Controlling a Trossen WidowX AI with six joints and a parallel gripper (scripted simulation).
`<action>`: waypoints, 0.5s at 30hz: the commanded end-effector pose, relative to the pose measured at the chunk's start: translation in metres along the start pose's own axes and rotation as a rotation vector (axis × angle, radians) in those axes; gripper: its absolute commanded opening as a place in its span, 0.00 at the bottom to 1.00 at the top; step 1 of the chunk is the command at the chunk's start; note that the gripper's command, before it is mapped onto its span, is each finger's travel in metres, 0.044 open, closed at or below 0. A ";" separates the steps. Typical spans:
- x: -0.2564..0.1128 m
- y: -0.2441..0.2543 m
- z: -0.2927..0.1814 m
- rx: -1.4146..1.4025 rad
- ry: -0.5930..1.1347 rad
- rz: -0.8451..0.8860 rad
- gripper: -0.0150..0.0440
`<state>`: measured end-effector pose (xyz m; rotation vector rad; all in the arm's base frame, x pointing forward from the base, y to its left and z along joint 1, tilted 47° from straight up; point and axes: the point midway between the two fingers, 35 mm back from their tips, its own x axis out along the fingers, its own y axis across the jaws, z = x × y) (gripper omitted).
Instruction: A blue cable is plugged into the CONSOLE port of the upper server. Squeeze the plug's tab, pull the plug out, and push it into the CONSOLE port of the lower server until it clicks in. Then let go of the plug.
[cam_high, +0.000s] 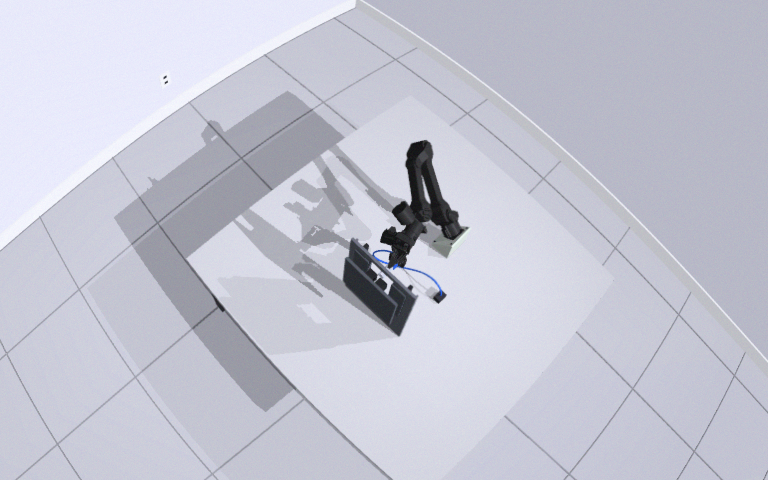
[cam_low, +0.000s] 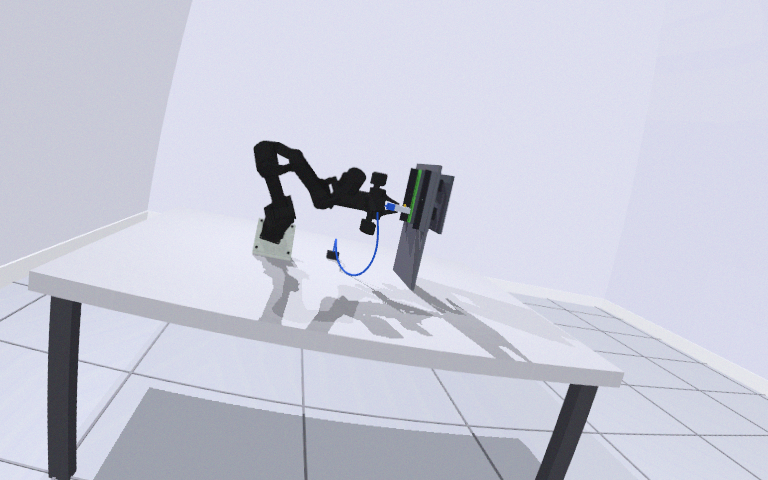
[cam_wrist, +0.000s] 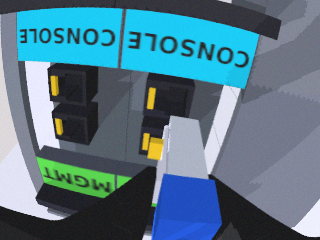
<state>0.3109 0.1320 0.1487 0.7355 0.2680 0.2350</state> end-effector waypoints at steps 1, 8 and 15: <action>0.000 -0.001 -0.001 -0.006 0.001 0.009 0.25; 0.004 0.000 -0.002 -0.007 -0.026 0.013 0.25; 0.008 0.000 -0.002 -0.008 -0.039 0.016 0.25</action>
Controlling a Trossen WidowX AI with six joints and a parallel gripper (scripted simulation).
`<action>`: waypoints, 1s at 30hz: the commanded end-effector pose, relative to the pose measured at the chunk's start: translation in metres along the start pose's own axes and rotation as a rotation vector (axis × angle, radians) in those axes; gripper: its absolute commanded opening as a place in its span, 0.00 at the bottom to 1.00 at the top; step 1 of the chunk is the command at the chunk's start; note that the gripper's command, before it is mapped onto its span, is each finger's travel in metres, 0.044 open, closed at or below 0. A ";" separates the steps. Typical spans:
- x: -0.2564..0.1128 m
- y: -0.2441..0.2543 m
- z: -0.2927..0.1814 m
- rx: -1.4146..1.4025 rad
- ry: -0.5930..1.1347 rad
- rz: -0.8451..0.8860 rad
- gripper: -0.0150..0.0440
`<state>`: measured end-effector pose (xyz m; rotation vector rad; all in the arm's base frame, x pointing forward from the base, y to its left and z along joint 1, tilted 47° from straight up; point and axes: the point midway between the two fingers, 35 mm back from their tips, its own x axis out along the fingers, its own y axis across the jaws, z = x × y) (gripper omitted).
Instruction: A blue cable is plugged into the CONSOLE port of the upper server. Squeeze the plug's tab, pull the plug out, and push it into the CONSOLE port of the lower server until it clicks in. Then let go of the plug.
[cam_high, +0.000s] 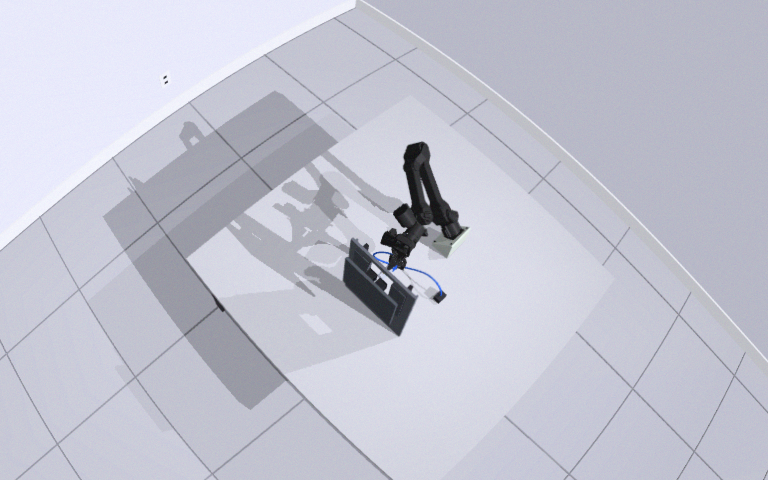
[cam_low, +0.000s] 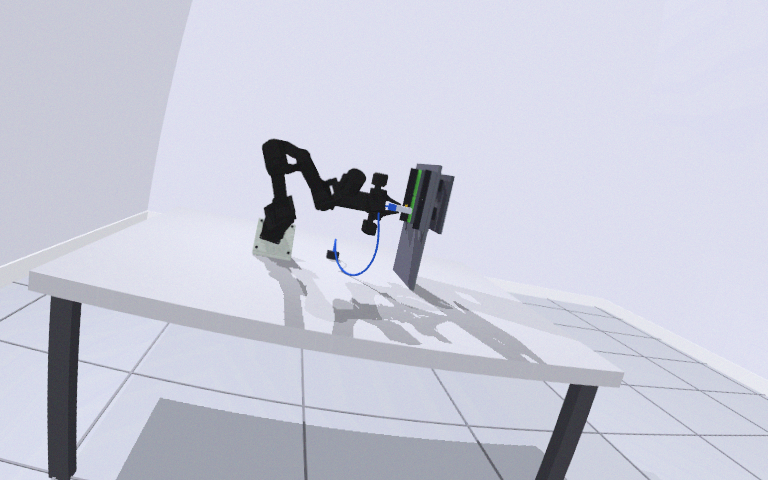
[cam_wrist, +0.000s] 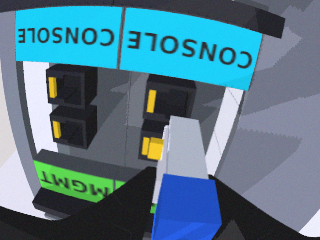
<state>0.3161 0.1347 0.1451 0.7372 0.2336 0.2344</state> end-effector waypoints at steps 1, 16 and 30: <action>0.003 0.001 0.001 -0.005 -0.008 0.005 0.25; 0.009 0.001 0.002 -0.006 -0.009 0.006 0.25; 0.014 0.003 0.003 -0.005 -0.009 0.007 0.25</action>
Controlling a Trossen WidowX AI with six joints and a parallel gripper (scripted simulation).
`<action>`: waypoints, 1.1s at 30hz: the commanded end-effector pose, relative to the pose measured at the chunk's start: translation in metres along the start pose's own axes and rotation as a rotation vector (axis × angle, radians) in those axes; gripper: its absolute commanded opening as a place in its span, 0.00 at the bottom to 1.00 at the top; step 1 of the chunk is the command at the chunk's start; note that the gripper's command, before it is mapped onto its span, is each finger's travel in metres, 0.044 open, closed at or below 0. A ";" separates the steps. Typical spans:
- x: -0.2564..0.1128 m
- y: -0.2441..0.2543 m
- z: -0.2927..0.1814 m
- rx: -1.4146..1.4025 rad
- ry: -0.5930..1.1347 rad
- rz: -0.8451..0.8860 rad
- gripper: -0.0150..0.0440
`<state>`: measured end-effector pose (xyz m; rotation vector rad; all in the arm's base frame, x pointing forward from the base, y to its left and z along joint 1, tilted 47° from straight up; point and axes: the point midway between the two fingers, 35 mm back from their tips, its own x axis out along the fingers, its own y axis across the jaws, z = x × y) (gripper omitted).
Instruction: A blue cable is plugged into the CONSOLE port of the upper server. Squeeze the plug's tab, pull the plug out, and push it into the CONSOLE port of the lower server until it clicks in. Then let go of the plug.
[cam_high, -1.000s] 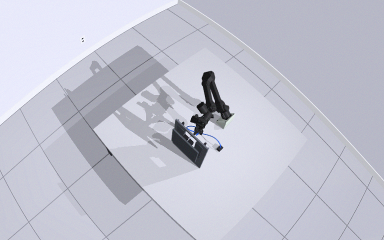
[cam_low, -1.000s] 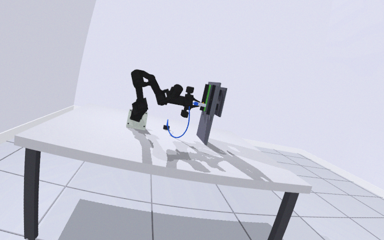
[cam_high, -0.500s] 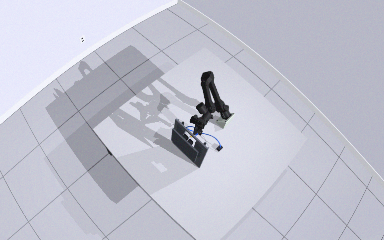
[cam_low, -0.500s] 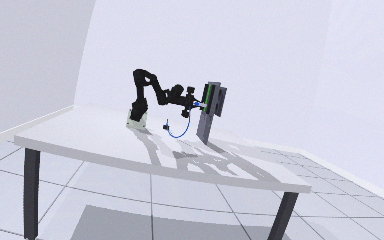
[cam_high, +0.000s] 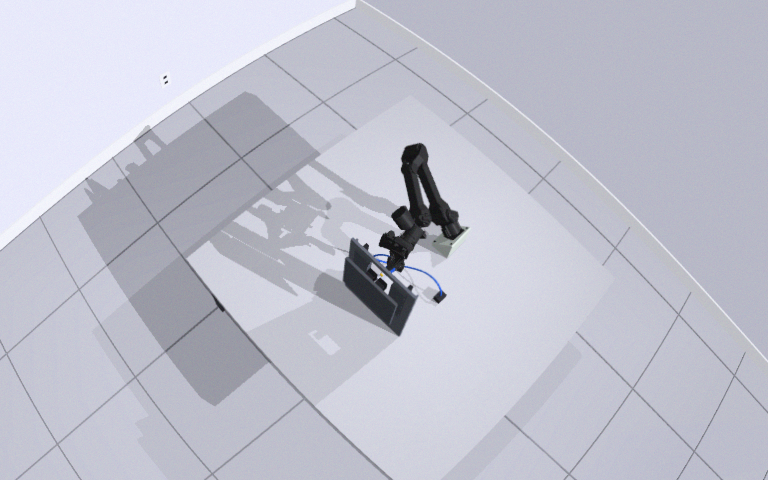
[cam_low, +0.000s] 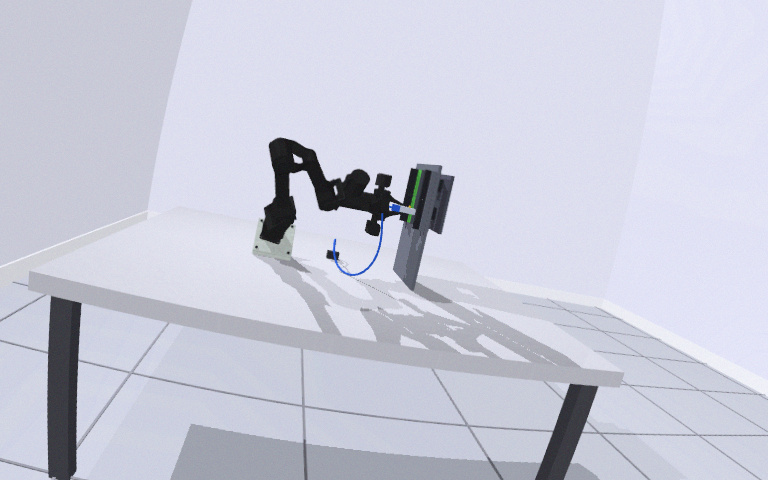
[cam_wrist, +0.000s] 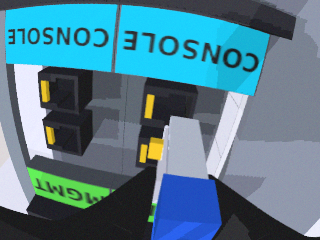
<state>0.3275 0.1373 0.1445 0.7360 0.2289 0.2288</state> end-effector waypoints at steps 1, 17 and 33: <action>0.003 0.003 0.002 -0.004 -0.003 0.011 0.25; 0.009 0.004 0.003 -0.004 -0.003 0.012 0.25; 0.015 0.004 0.005 -0.004 -0.004 0.013 0.25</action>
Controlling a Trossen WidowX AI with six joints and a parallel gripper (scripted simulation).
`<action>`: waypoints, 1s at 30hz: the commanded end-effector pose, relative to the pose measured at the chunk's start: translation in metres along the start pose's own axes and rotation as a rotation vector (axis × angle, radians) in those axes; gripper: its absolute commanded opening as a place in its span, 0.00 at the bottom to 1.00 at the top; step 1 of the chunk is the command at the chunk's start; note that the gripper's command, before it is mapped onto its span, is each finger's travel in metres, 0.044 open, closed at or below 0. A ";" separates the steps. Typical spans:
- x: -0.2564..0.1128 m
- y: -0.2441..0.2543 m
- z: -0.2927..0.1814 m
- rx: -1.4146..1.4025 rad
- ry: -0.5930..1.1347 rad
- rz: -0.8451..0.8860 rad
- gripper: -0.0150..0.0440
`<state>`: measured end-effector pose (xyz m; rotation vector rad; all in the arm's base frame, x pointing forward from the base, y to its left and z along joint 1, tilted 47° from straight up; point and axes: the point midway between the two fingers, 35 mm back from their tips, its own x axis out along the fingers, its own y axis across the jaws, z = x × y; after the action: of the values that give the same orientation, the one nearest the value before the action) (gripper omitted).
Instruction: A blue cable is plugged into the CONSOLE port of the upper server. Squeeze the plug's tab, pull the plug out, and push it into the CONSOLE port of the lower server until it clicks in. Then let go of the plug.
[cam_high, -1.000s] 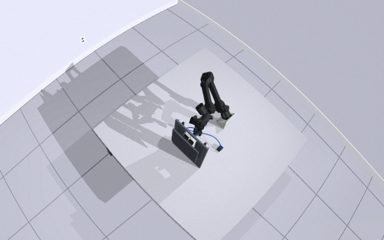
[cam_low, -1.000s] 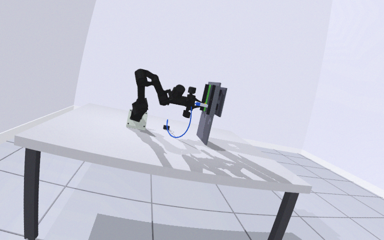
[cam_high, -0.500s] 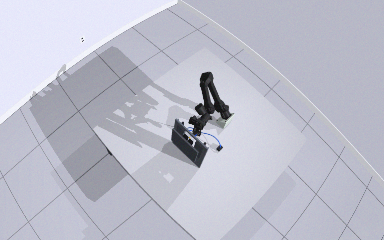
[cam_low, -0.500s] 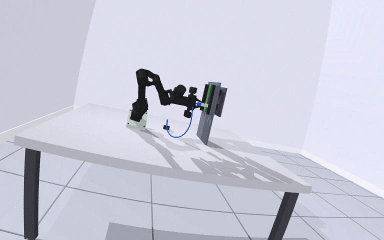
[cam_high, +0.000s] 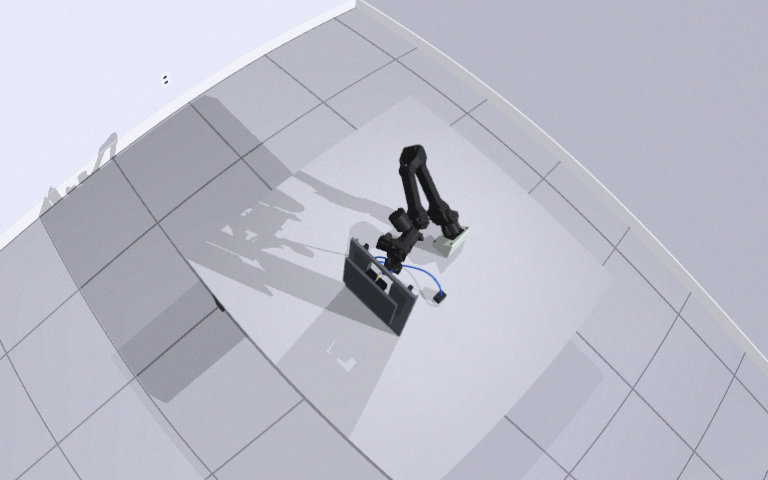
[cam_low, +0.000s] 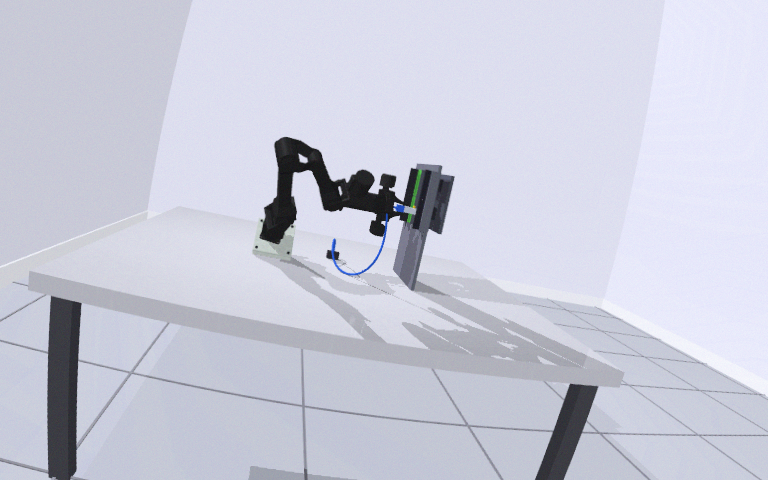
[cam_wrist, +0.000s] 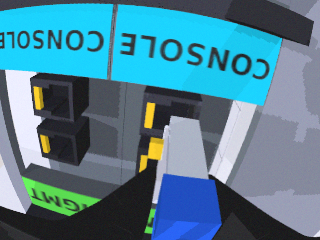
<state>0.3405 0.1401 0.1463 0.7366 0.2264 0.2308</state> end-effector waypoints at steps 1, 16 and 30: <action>0.003 0.003 0.002 -0.004 -0.002 0.011 0.25; 0.009 0.003 0.003 -0.005 -0.003 0.012 0.25; 0.014 0.003 0.004 -0.005 -0.003 0.013 0.25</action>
<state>0.3526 0.1417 0.1465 0.7364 0.2257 0.2322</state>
